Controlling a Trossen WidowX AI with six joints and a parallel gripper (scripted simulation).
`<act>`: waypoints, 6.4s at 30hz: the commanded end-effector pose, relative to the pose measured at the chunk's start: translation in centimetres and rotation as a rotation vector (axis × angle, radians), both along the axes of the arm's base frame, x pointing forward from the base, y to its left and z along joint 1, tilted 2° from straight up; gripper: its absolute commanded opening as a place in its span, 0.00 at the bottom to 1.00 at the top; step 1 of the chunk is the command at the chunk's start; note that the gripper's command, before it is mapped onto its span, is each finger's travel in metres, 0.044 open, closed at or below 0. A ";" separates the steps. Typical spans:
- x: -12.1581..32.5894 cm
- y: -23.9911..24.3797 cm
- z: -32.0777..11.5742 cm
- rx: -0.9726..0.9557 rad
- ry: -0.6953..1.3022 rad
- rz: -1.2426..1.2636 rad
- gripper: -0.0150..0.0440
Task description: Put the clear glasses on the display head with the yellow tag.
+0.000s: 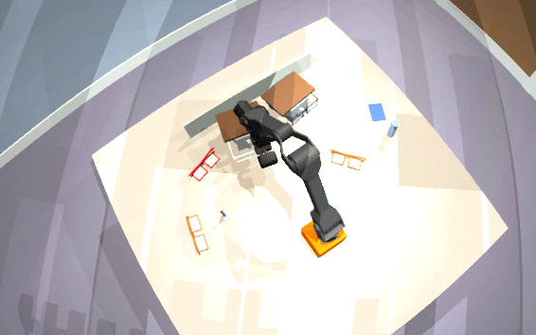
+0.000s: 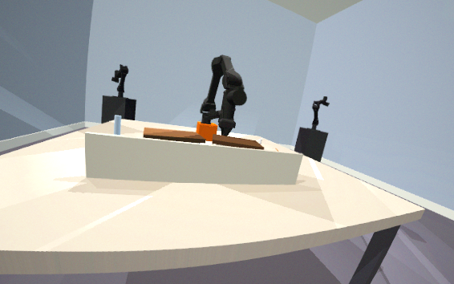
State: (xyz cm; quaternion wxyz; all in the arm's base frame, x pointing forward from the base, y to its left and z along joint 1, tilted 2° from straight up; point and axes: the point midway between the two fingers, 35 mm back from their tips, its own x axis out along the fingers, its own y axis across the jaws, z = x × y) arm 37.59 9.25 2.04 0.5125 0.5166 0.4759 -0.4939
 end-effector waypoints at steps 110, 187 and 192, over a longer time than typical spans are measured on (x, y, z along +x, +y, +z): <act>3.8 -0.1 -0.3 0.002 0.009 0.003 0.25; 3.8 -0.1 -0.3 0.002 0.009 0.003 0.25; 3.8 -0.1 -0.3 0.002 0.009 0.003 0.25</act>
